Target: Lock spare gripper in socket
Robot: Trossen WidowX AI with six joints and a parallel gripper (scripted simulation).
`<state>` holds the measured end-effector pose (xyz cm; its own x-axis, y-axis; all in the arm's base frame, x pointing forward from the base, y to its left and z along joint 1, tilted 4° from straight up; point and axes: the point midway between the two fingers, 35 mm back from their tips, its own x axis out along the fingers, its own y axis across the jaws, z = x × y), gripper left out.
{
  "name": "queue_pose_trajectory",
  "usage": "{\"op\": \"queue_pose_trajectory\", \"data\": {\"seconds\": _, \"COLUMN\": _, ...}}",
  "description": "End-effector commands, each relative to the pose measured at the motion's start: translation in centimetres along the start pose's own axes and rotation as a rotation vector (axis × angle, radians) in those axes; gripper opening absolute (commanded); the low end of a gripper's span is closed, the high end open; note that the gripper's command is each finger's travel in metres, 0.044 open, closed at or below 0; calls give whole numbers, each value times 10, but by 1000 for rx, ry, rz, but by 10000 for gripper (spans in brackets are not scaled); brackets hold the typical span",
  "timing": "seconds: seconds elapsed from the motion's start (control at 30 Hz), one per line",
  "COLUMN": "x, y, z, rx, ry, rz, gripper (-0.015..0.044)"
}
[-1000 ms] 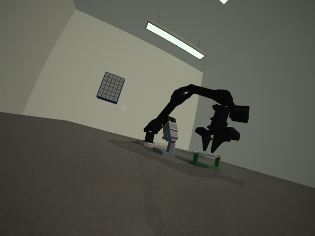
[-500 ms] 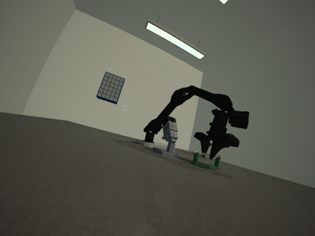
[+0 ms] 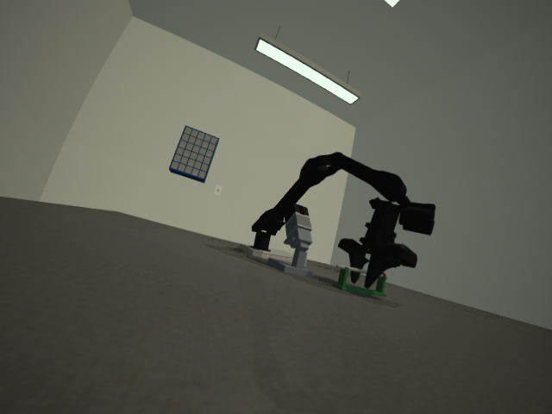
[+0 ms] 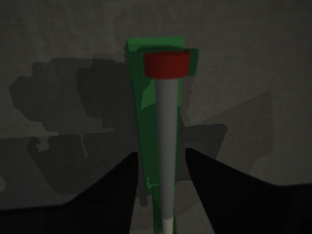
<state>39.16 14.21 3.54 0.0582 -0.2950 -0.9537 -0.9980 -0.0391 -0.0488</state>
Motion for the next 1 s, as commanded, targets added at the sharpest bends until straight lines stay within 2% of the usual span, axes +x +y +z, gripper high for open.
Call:
{"op": "queue_pose_trajectory", "data": {"seconds": 0.0, "x": 2, "y": 0, "z": -1, "rx": -7, "ry": 8, "rz": 1, "gripper": 154}}
{"op": "queue_pose_trajectory", "data": {"seconds": 0.17, "x": 2, "y": 0, "z": -1, "rx": -7, "ry": 8, "rz": 1, "gripper": 23}}
{"op": "queue_pose_trajectory", "data": {"seconds": 0.27, "x": 2, "y": 0, "z": -1, "rx": -7, "ry": 8, "rz": 1, "gripper": 3}}
{"op": "queue_pose_trajectory", "data": {"seconds": 0.57, "x": 0, "y": 0, "z": -1, "rx": -7, "ry": 8, "rz": 1, "gripper": 0}}
{"op": "queue_pose_trajectory", "data": {"seconds": 0.97, "x": -29, "y": -1, "z": -8, "rx": -7, "ry": 7, "rz": 1, "gripper": 0}}
